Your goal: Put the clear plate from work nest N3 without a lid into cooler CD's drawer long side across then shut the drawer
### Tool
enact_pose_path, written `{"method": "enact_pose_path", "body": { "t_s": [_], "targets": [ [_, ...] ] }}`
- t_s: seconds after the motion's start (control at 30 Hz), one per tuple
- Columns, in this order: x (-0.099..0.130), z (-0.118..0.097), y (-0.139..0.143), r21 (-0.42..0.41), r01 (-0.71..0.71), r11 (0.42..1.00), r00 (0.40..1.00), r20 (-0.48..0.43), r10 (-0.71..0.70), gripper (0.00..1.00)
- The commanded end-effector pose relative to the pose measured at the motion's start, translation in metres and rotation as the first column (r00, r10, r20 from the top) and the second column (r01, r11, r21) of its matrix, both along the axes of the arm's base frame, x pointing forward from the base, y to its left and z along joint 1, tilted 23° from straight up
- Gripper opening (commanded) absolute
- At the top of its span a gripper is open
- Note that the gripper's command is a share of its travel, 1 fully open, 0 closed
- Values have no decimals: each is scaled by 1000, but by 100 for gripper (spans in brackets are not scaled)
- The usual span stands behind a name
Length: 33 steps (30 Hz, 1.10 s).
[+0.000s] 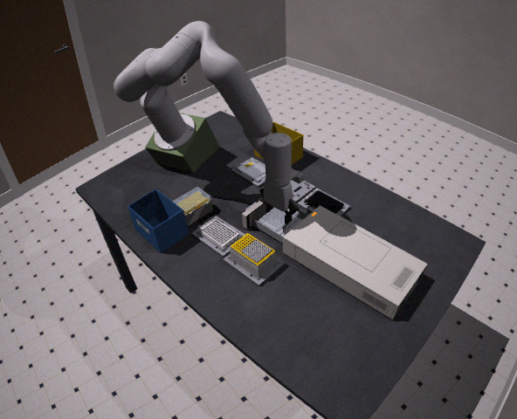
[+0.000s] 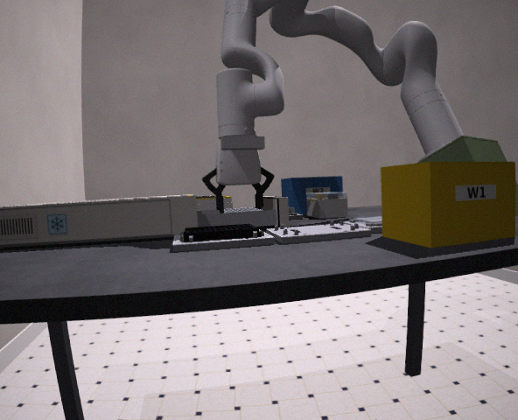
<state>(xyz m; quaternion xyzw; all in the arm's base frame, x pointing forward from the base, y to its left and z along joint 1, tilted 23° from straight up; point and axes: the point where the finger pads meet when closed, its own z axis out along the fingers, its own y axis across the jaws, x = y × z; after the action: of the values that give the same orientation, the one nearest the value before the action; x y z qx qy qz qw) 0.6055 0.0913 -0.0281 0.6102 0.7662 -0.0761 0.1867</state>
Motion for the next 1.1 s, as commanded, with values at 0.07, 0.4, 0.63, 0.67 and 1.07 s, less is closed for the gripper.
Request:
{"method": "enact_pose_path", "body": {
  "t_s": [0.07,0.4,0.63,0.67,1.07],
  "targets": [
    [1,1,0,1,0,1000,1000,2,0,0],
    [1,1,0,1,0,1000,1000,2,0,0],
    [1,1,0,1,0,1000,1000,2,0,0],
    [1,1,0,1,0,1000,1000,2,0,0],
    [2,-5,-2,1,0,1000,1000,2,0,0]
  ]
}}
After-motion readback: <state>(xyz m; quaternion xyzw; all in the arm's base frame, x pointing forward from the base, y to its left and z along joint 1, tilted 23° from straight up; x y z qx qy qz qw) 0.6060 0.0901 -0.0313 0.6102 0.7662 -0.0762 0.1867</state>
